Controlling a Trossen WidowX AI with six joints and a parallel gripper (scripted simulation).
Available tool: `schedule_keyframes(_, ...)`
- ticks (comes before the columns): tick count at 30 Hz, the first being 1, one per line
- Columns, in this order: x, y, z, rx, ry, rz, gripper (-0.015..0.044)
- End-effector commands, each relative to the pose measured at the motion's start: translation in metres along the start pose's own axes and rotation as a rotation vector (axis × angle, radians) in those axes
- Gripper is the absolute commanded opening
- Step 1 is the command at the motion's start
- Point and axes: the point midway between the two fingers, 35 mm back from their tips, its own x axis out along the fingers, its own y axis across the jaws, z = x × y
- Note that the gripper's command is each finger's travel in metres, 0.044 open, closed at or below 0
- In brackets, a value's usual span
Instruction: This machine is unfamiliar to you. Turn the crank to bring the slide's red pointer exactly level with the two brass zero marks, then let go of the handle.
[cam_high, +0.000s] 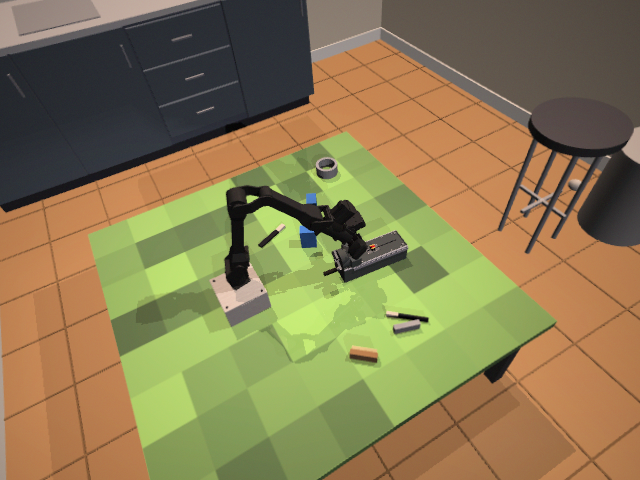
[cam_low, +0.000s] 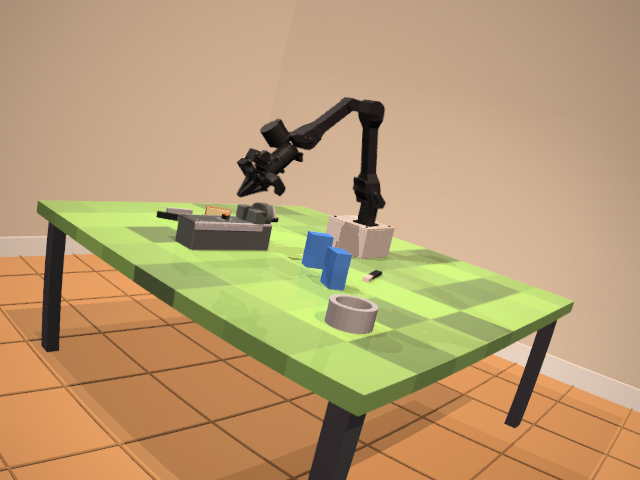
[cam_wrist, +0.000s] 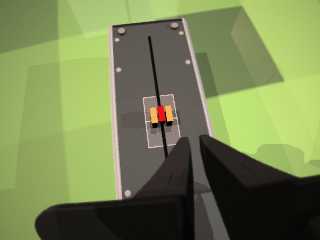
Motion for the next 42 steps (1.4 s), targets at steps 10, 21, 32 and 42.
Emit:
schedule_keyframes(10,0.0,0.0001,0.0,0.0,0.0,0.001,0.0)
schedule_keyframes(21,0.0,0.0001,0.0,0.0,0.0,0.001,0.0131)
schedule_keyframes(32,0.0,0.0001,0.0,0.0,0.0,0.001,0.042)
schedule_keyframes(42,0.0,0.0001,0.0,0.0,0.0,0.001,0.023)
